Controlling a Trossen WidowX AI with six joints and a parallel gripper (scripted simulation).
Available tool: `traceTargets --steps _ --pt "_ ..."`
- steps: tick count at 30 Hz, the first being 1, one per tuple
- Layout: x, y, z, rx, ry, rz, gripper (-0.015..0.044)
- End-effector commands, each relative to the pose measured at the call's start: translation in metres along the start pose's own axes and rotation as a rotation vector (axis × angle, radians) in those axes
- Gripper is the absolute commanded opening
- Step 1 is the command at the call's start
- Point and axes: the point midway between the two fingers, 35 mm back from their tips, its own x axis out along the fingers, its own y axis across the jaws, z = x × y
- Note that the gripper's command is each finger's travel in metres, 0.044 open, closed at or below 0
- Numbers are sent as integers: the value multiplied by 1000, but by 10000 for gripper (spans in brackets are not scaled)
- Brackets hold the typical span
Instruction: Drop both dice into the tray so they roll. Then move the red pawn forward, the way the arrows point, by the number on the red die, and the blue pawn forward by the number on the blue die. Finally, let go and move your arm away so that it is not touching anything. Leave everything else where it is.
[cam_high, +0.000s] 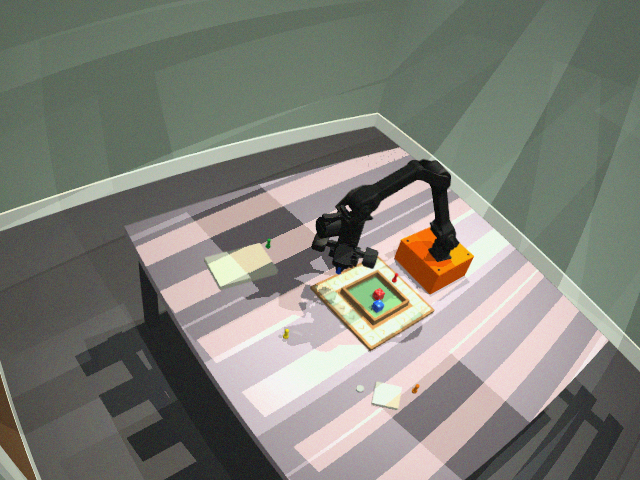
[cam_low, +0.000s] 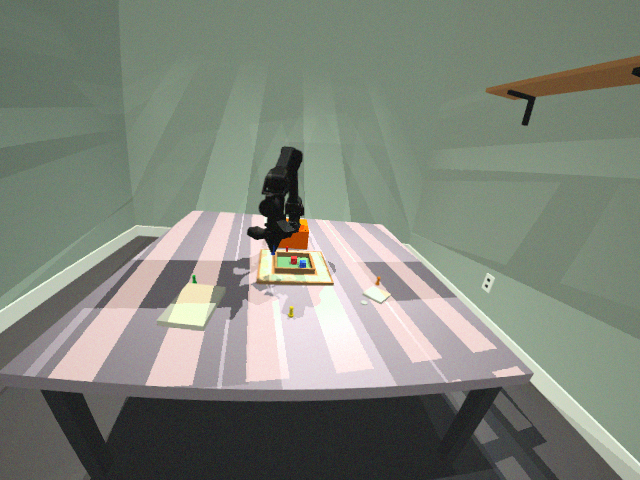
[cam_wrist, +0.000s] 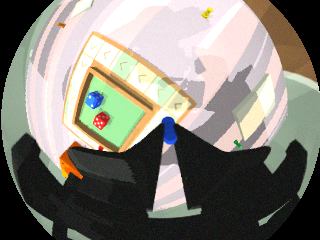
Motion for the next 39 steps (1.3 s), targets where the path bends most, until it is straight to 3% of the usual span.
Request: traceTargets --steps 1,14,33,39 --pt "28 8 16 -1 6 14 0" --pt "72 11 23 -3 6 13 0" --pt "90 11 23 -3 6 13 0" --pt "84 9 24 -4 1 6 157"
